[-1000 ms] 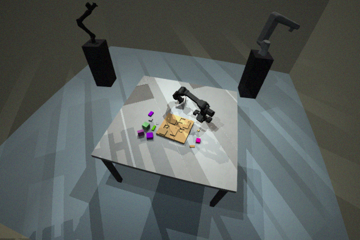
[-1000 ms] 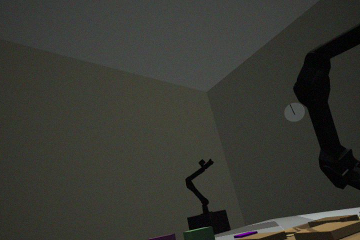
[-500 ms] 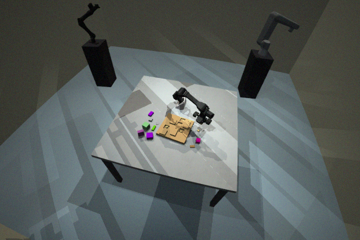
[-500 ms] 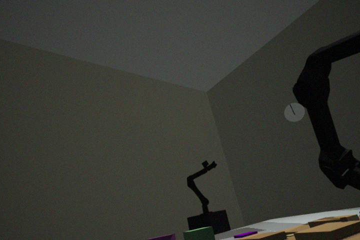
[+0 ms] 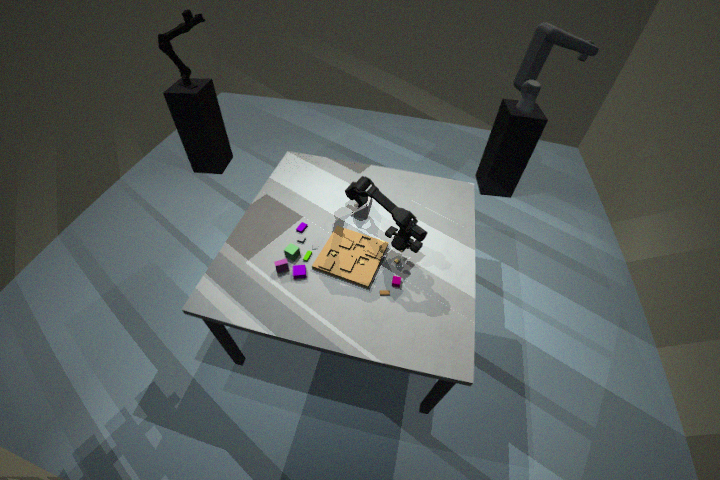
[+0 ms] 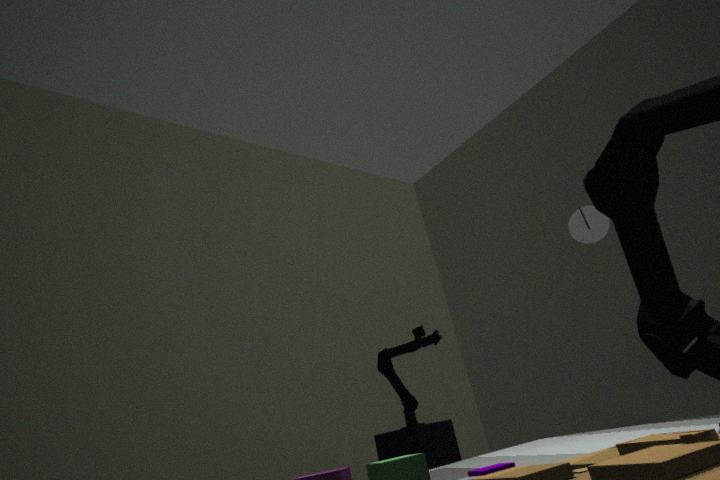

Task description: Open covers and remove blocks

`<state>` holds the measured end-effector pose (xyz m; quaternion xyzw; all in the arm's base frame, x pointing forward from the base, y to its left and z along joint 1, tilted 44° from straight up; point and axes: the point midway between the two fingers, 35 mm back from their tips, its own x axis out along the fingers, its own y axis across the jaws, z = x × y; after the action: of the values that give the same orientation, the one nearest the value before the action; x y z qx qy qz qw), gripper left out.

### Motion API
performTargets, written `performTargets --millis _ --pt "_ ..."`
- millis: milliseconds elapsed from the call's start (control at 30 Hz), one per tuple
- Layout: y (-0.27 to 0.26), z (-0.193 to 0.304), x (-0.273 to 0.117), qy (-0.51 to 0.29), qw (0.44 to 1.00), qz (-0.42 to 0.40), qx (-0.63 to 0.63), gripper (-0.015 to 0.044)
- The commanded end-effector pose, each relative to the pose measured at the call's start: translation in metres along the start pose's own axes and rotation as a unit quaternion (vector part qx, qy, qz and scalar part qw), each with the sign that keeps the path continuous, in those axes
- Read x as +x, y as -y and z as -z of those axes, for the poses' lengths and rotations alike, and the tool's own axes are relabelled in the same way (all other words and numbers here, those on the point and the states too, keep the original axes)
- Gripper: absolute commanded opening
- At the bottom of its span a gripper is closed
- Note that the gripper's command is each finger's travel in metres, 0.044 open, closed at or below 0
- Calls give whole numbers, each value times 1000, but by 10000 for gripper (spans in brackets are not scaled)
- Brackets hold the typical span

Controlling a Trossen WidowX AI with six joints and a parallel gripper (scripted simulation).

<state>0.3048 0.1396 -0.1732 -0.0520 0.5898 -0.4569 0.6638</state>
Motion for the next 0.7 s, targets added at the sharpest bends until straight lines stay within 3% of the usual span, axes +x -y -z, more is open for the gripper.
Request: performTargets --millis 0,500,667 --pt "1 0 8 3 1000 1 -2 80" --pt "4 1 29 3 1000 2 -2 80" --pt "3 1 25 0 1000 1 0 211"
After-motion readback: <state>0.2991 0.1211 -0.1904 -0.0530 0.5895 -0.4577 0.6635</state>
